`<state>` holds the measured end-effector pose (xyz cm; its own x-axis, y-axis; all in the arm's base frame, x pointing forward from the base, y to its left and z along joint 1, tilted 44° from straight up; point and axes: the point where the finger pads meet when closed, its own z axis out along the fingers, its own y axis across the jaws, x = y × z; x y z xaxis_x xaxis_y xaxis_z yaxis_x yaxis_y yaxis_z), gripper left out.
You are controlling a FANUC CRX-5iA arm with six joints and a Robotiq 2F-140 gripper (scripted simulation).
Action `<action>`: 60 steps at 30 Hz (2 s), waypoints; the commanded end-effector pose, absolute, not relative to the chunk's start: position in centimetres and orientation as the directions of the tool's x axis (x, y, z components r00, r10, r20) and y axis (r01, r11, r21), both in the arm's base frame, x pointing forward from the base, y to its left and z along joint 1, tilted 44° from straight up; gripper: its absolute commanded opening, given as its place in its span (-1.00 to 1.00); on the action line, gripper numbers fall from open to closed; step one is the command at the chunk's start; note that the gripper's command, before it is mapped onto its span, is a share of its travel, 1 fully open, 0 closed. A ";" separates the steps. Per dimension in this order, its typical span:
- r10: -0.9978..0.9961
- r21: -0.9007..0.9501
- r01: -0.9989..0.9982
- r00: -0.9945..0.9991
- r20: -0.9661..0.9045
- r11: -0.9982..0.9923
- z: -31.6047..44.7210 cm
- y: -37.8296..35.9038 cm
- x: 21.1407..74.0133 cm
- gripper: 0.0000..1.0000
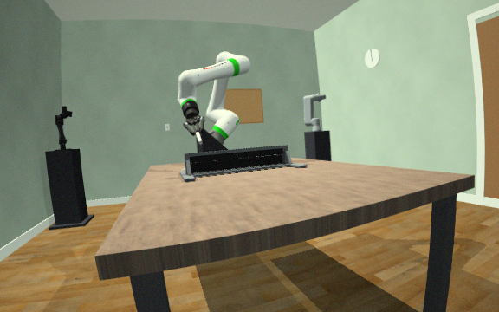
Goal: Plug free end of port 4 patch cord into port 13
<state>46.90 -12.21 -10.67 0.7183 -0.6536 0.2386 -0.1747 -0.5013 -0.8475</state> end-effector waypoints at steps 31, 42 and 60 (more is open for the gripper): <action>-0.638 -0.513 -0.833 0.514 -0.573 -0.209 -16.6 -10.8 40.5 -1.00; -0.669 -0.260 -0.951 0.304 -0.678 -0.168 -18.1 -12.1 39.0 -1.00; -0.699 -0.116 -0.983 0.181 -0.692 -0.140 -18.8 -13.0 38.4 -1.00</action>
<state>38.38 -12.97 -18.77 0.1818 -0.6983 -0.6924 -0.9832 -0.1400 -0.1169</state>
